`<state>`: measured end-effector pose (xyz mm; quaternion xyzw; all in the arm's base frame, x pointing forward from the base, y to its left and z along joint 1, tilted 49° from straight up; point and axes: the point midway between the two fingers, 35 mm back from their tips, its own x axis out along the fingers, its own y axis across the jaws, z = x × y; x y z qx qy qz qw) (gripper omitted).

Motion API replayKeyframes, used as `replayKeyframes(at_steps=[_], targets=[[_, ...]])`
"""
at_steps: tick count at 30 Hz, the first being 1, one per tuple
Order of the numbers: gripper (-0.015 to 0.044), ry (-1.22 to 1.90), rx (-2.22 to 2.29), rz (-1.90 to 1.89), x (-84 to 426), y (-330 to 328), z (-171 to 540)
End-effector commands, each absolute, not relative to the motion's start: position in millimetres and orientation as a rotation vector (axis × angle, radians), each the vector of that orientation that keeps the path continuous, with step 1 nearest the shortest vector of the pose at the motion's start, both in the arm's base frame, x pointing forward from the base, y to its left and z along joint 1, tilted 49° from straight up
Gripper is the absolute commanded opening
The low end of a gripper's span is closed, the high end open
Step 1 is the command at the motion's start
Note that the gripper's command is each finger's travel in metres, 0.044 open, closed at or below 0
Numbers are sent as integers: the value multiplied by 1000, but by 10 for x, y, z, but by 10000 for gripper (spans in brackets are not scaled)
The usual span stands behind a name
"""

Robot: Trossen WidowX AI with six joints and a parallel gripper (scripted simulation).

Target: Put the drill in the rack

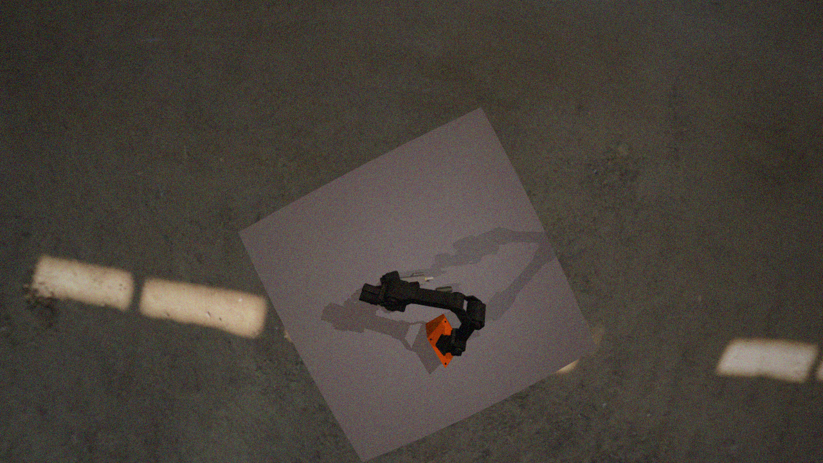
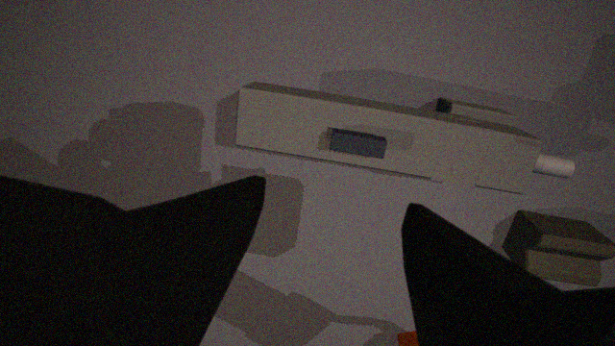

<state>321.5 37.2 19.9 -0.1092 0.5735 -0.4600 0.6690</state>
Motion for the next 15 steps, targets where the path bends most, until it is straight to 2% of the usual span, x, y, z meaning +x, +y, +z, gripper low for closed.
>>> replayKeyframes(at_steps=[1, 6, 15], targets=[[315, 1299, -241, -1043, 3232, 481, 296], [440, 1418, -404, -868, 3178, 143, 337], [440, 1671, -853, -397, 2887, -546, 528]])
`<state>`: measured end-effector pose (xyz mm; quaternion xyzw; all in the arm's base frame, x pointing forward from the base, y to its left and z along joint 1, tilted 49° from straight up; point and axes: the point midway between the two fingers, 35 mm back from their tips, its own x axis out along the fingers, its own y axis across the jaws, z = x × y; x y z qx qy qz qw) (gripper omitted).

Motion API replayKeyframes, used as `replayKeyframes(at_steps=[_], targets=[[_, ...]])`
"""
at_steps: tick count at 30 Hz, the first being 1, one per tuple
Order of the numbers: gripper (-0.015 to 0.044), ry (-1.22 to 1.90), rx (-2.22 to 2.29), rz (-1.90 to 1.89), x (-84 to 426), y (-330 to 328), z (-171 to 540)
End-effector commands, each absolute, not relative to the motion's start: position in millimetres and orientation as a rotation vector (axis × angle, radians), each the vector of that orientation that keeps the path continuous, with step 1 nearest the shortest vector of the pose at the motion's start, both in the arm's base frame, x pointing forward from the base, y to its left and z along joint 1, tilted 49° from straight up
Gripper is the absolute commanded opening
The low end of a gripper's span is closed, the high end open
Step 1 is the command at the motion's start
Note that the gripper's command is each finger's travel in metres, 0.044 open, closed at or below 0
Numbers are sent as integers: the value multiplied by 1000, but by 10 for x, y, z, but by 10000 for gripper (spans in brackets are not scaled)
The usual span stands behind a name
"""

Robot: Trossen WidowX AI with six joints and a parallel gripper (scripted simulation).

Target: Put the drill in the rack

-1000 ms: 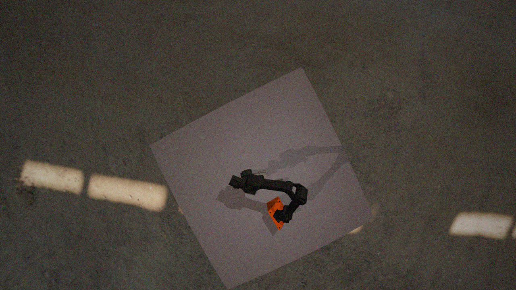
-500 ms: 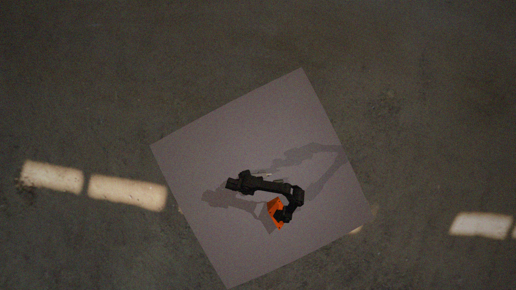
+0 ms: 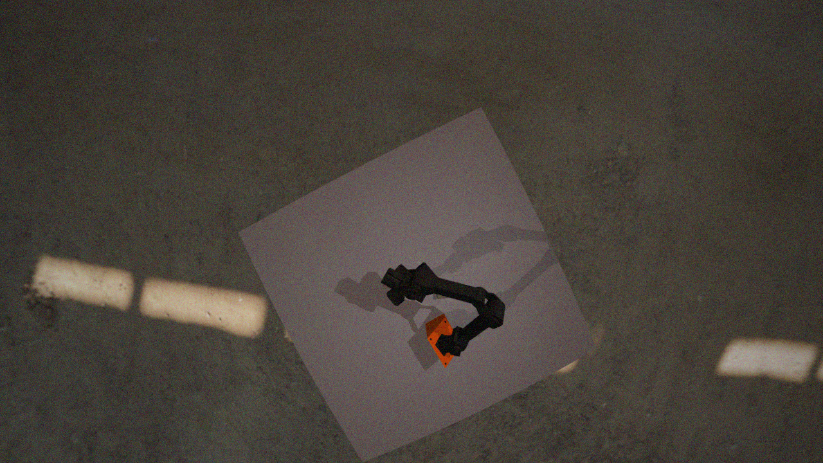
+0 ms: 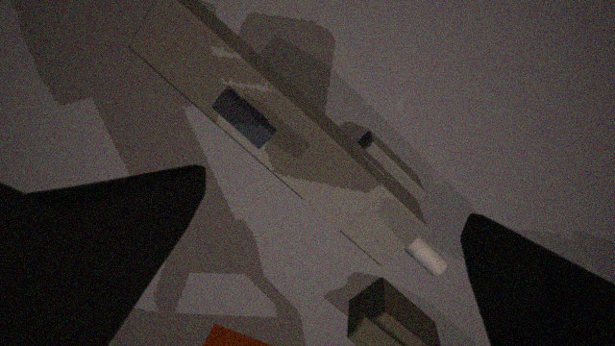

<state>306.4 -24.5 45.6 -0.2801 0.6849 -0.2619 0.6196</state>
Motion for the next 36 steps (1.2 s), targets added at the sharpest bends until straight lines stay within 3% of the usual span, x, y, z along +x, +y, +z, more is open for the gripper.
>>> replayKeyframes(at_steps=[1, 11, 36], targets=[[440, 1691, -907, -341, 2846, -614, 545], [440, 1863, -1385, 189, 2350, -1218, 659], [440, 1866, -1392, 199, 2349, -1266, 601]])
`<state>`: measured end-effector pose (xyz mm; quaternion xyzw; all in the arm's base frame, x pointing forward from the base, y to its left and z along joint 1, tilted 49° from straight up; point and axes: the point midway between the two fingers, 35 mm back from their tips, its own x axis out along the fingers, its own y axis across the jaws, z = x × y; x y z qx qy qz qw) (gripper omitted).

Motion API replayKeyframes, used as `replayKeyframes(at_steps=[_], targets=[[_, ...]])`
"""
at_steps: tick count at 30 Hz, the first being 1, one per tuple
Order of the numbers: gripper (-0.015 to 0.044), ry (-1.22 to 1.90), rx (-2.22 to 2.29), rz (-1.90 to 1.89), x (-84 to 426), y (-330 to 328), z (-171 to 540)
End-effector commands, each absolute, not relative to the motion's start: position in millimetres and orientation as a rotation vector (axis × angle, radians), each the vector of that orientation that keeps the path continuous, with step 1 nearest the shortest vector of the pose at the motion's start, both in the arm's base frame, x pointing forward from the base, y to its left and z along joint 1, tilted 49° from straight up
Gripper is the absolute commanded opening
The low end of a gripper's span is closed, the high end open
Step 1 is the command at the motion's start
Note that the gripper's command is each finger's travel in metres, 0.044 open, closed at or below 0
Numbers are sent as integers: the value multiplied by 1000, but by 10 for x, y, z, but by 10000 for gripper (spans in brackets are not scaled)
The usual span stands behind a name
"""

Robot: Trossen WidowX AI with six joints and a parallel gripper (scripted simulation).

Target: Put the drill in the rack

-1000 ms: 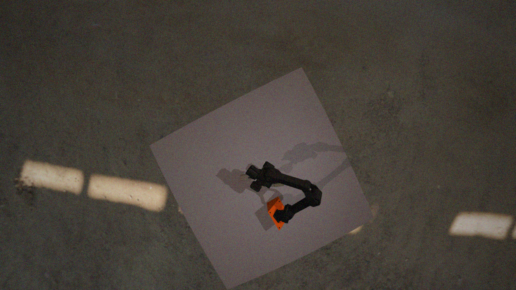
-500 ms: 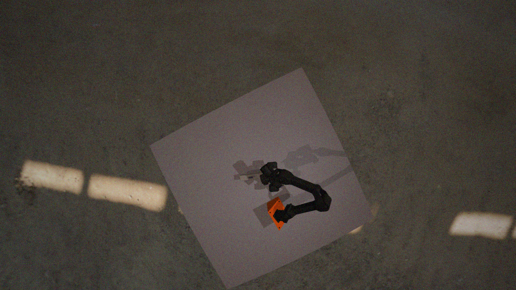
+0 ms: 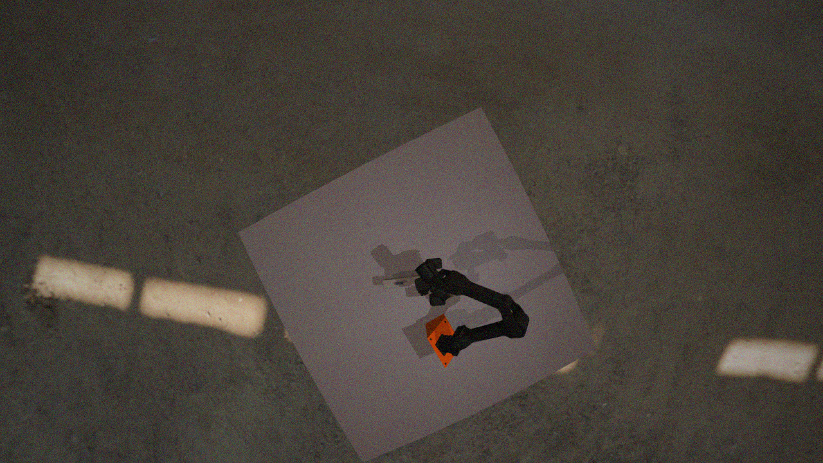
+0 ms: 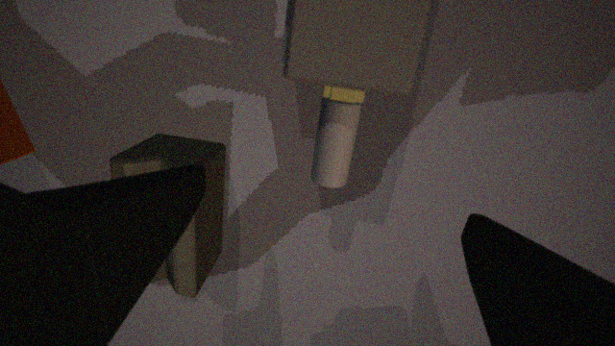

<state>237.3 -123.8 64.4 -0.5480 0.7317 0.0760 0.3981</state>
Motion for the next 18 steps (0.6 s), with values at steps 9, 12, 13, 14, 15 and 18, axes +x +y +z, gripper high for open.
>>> replayKeyframes(at_steps=[9, 12, 13, 14, 15, 18], targets=[[440, 1865, -1392, 199, 2362, -1347, 480], [440, 1865, -1392, 199, 2364, -1375, 441], [440, 1865, -1392, 199, 2365, -1384, 428], [440, 1865, -1392, 199, 2365, -1393, 415], [440, 1865, -1392, 199, 2366, -1402, 402], [440, 1865, -1392, 199, 2366, -1430, 364]])
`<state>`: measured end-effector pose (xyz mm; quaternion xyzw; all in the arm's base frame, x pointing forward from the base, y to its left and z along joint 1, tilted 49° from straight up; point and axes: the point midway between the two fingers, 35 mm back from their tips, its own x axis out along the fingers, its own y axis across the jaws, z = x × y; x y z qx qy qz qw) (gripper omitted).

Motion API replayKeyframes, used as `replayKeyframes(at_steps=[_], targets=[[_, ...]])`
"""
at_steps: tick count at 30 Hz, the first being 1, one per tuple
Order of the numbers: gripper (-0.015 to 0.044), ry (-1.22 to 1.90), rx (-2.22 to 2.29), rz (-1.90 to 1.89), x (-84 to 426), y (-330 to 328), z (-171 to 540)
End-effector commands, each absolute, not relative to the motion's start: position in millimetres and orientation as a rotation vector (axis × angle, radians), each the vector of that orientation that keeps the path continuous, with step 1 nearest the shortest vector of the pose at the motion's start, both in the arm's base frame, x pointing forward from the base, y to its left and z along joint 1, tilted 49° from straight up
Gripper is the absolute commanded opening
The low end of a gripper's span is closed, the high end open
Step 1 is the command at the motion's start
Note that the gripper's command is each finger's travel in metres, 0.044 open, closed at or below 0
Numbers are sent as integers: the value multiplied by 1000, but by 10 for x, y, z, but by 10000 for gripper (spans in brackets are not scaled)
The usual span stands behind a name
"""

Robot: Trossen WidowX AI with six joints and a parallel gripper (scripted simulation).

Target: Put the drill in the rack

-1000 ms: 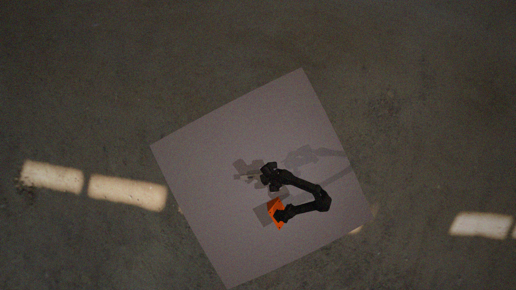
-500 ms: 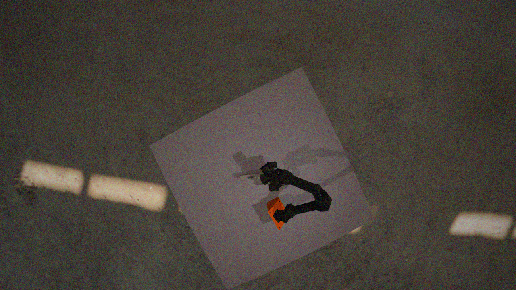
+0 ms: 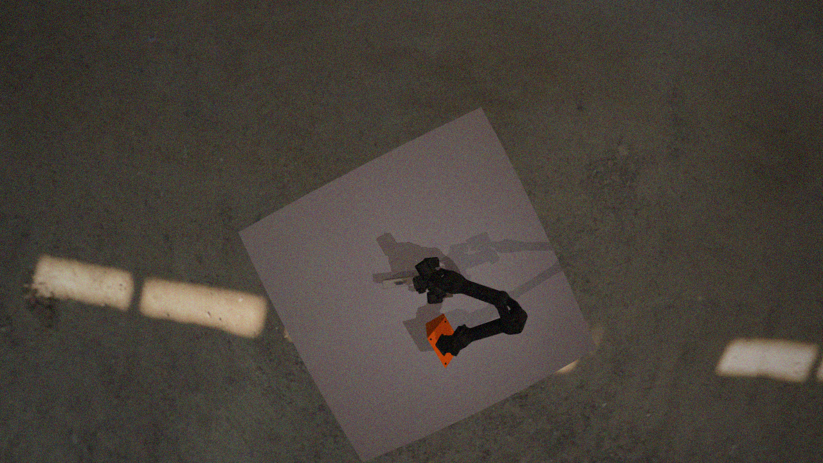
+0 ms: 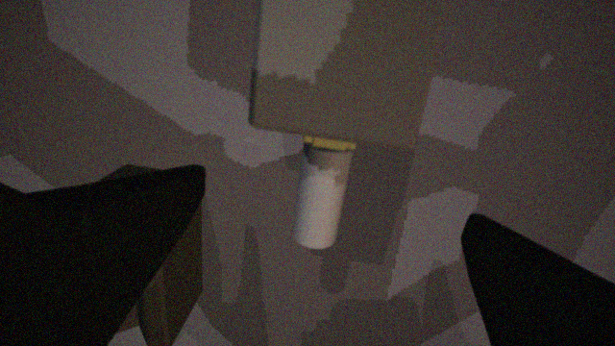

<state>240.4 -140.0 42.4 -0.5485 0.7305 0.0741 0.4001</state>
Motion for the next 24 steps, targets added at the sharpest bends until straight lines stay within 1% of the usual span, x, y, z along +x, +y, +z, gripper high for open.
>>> replayKeyframes(at_steps=[1, 16, 24], targets=[[440, 1866, -1393, 199, 2366, -1439, 351], [440, 1867, -1394, 197, 2359, -1528, 234], [230, 1854, -1388, 188, 2389, -1519, 259]])
